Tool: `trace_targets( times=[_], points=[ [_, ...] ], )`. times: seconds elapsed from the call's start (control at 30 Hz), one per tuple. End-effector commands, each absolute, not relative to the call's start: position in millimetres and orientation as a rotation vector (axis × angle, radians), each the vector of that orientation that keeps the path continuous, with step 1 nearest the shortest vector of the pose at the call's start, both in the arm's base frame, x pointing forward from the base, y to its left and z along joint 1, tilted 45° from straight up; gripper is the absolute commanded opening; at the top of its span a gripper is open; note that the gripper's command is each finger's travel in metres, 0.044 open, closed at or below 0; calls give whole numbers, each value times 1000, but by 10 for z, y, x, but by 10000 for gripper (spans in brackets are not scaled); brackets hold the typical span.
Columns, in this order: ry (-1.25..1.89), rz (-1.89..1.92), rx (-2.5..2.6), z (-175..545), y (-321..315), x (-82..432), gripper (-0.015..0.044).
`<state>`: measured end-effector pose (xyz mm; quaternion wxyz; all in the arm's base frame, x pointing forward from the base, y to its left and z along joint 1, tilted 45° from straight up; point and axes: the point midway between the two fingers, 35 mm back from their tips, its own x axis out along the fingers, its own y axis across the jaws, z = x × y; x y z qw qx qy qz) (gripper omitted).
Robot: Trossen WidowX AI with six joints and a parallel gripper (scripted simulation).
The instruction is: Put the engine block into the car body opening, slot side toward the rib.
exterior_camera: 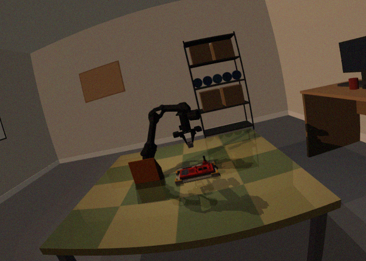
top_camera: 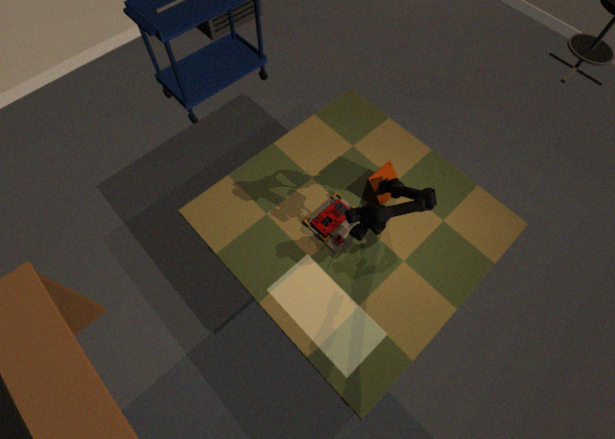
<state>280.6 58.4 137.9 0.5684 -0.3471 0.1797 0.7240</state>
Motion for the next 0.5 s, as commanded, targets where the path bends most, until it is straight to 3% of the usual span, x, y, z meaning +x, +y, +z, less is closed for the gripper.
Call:
trace_targets(
  times=[0.0,0.47],
  points=[
    [516,1656,-736,1276,520,2890,0],
    [809,1494,-452,918,378,3100,0]
  ],
)
